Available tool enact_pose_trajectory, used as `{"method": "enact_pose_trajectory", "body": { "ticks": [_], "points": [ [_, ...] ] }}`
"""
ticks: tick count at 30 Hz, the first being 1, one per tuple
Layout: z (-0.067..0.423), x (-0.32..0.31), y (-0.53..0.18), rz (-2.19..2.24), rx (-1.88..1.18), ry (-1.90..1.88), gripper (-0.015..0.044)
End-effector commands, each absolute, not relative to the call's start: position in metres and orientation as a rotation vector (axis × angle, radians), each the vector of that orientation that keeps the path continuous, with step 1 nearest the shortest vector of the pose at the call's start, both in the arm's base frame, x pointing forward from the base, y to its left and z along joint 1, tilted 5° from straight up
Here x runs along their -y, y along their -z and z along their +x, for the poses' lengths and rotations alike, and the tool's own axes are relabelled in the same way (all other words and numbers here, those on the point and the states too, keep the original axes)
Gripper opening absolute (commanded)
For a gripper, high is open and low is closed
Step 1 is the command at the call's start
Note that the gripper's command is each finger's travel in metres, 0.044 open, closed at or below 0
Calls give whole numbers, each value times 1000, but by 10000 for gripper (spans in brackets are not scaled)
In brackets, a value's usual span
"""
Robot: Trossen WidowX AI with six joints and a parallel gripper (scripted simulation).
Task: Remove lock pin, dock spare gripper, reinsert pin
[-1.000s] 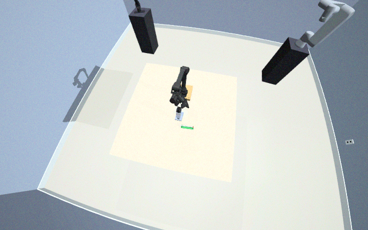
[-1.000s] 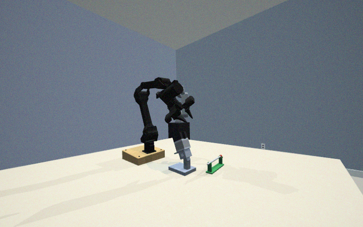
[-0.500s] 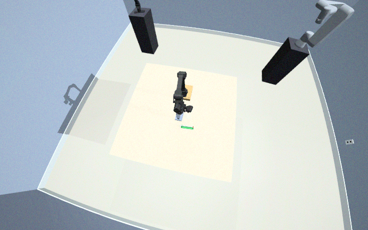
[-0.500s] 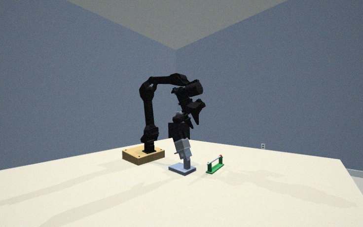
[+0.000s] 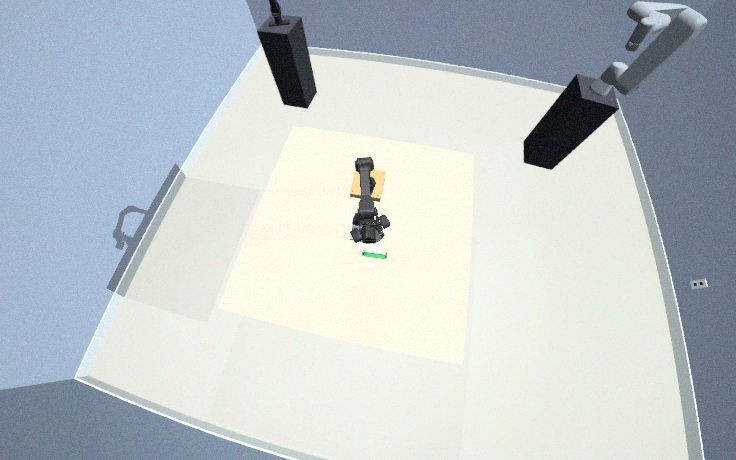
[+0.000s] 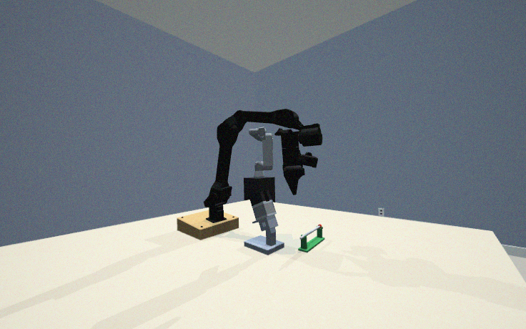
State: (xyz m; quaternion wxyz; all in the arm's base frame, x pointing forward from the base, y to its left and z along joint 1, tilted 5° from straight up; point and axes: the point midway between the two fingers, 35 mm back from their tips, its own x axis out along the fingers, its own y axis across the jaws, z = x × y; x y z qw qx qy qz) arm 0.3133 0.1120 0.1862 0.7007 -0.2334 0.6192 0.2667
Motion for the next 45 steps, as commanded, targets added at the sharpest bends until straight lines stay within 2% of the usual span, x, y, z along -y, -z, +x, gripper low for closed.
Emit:
{"method": "enact_pose_trajectory", "body": {
  "ticks": [1, 24, 38, 45],
  "points": [
    [360, -145, -163, -1527, -1269, -1039, 180],
    [365, -145, -160, -1562, -1263, -1055, 180],
    [374, -142, -91, -1562, -1263, -1055, 180],
    [375, -141, -83, -1562, -1263, -1055, 180]
  ]
}}
